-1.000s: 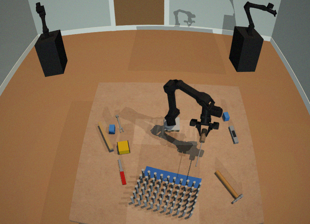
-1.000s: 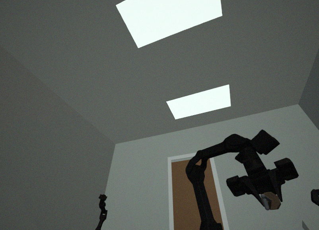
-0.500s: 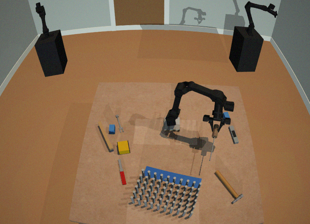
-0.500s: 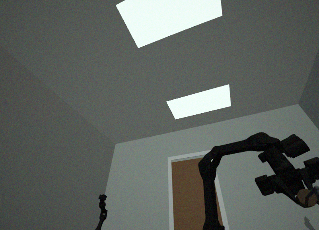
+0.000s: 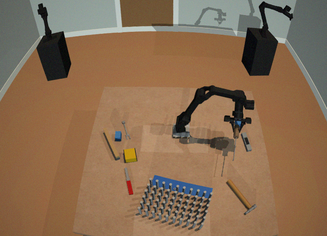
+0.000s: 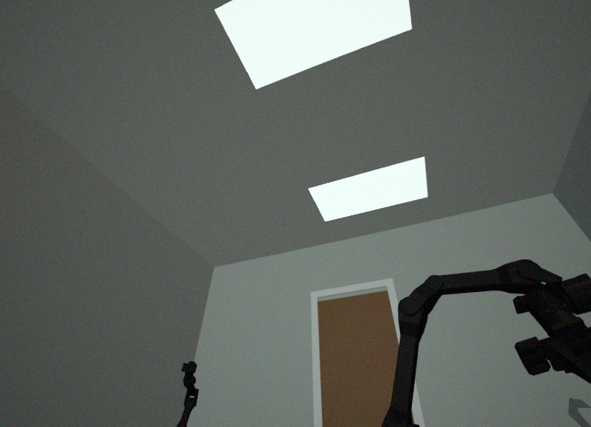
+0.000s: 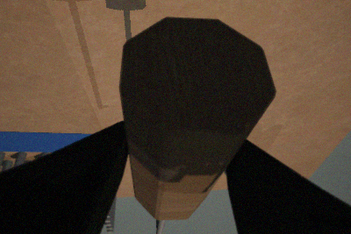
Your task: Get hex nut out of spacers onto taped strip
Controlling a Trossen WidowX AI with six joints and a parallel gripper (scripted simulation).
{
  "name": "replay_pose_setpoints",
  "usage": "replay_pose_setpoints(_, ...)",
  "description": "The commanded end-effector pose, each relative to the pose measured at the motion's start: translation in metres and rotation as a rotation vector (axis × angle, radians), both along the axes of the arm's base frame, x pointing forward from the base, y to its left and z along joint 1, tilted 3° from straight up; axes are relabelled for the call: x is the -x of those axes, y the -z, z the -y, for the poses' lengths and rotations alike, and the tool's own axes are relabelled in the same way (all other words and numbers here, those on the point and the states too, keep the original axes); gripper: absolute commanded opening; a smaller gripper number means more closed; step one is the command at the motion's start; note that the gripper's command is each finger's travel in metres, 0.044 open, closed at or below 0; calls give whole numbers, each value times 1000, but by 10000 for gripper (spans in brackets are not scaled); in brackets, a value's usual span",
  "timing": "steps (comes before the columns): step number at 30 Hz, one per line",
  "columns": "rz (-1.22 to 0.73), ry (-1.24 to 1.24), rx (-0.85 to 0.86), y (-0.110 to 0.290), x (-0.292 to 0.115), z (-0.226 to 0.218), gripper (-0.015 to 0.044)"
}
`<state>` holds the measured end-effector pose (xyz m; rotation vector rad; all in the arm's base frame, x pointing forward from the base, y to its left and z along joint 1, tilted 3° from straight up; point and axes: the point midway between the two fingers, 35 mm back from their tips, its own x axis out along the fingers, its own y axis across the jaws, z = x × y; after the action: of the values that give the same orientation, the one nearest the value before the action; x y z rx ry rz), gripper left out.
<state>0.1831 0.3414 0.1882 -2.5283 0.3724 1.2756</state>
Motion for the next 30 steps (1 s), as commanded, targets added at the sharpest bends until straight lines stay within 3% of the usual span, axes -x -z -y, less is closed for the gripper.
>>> replay_pose_setpoints(1,17,11,-7,-1,1,-5,0)
replay_pose_setpoints(30,17,11,-7,22,-1,-10,0)
